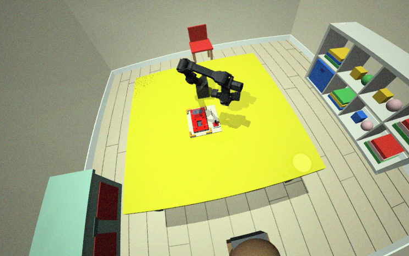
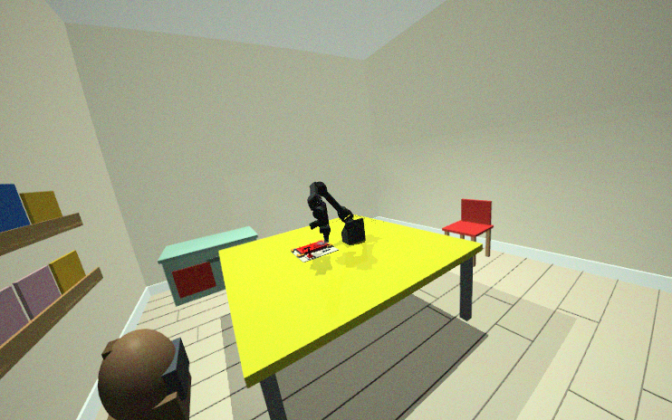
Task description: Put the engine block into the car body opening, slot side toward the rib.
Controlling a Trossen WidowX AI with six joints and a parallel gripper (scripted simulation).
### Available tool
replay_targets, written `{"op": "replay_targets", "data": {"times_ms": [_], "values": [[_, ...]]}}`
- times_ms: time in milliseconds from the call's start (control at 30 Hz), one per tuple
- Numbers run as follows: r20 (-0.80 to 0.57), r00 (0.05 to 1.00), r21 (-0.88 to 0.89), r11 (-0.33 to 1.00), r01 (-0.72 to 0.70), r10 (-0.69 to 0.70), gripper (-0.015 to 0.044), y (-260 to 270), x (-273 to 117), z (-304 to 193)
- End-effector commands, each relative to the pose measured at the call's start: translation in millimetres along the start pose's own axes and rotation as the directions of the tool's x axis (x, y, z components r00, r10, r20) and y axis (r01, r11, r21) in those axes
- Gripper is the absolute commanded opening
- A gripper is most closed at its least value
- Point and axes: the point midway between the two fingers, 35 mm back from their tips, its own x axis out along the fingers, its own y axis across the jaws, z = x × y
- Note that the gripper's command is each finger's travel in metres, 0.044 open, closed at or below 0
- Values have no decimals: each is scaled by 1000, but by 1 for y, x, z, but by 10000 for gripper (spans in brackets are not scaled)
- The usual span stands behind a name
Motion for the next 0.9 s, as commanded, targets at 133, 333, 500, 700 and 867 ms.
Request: {"op": "replay_targets", "data": {"times_ms": [133,333,500,700,867], "values": [[52,999,-8,1000,-4,4,0,1,-1,-2],[178,984,-9,1000,0,2,0,1,0,-7],[337,941,-9,1000,2,1,0,1,3,-12],[521,854,-7,1000,4,1,0,2,6,-19],[650,760,-10,1000,-3,9,0,1,8,-24]]}}
